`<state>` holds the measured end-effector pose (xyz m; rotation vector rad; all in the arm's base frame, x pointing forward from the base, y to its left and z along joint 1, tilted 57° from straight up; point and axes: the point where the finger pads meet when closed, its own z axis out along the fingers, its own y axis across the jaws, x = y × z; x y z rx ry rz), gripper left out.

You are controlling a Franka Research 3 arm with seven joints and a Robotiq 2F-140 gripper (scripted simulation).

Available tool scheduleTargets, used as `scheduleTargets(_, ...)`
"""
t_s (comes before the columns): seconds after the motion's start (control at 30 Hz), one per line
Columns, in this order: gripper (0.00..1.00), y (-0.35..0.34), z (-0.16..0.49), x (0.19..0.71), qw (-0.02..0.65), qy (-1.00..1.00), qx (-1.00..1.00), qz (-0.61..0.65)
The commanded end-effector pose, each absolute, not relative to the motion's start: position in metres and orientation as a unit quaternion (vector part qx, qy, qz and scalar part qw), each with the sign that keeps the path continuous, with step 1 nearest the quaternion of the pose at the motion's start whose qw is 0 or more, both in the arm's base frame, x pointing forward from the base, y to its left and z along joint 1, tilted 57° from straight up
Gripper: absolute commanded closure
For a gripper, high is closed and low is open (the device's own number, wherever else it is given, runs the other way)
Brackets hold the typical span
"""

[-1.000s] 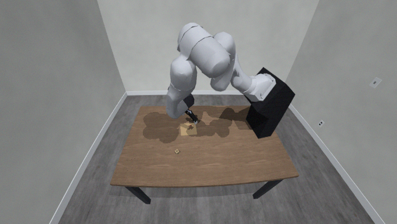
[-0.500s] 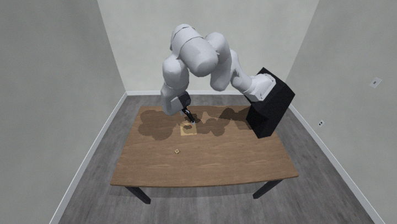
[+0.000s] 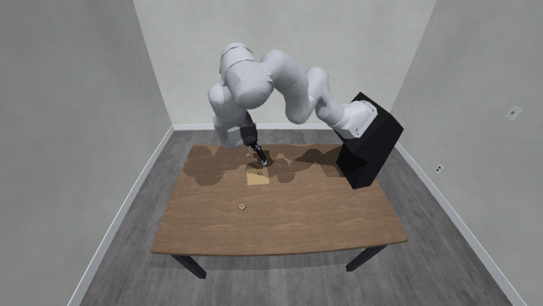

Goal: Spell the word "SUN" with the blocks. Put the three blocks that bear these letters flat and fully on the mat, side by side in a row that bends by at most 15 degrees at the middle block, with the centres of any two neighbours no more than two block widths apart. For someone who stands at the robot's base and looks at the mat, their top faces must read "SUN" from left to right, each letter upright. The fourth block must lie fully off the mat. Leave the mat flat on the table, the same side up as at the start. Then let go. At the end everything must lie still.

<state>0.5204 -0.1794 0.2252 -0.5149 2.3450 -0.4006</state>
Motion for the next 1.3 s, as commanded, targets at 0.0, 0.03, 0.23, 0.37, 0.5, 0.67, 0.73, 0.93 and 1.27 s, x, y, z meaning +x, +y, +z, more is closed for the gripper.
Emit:
scheduleTargets(0.0, 0.00, -0.203, 0.203, 0.512, 0.315, 0.898, -0.247, -0.185)
scheduleTargets(0.03, 0.00, -0.208, 0.198, 0.511, 0.311, 0.899, -0.247, -0.187)
scheduleTargets(0.23, 0.00, -0.214, 0.193, 0.509, 0.305, 0.900, -0.248, -0.189)
scheduleTargets(0.37, 0.00, -0.214, 0.193, 0.509, 0.305, 0.900, -0.248, -0.189)
scheduleTargets(0.5, 0.00, -0.214, 0.193, 0.509, 0.305, 0.900, -0.248, -0.189)
scheduleTargets(0.67, 0.00, -0.214, 0.193, 0.509, 0.305, 0.900, -0.248, -0.189)
scheduleTargets(0.73, 0.00, -0.214, 0.193, 0.509, 0.305, 0.900, -0.248, -0.189)
scheduleTargets(0.93, 0.00, -0.214, 0.193, 0.509, 0.305, 0.900, -0.248, -0.189)
scheduleTargets(1.27, 0.00, -0.214, 0.193, 0.509, 0.305, 0.900, -0.248, -0.189)
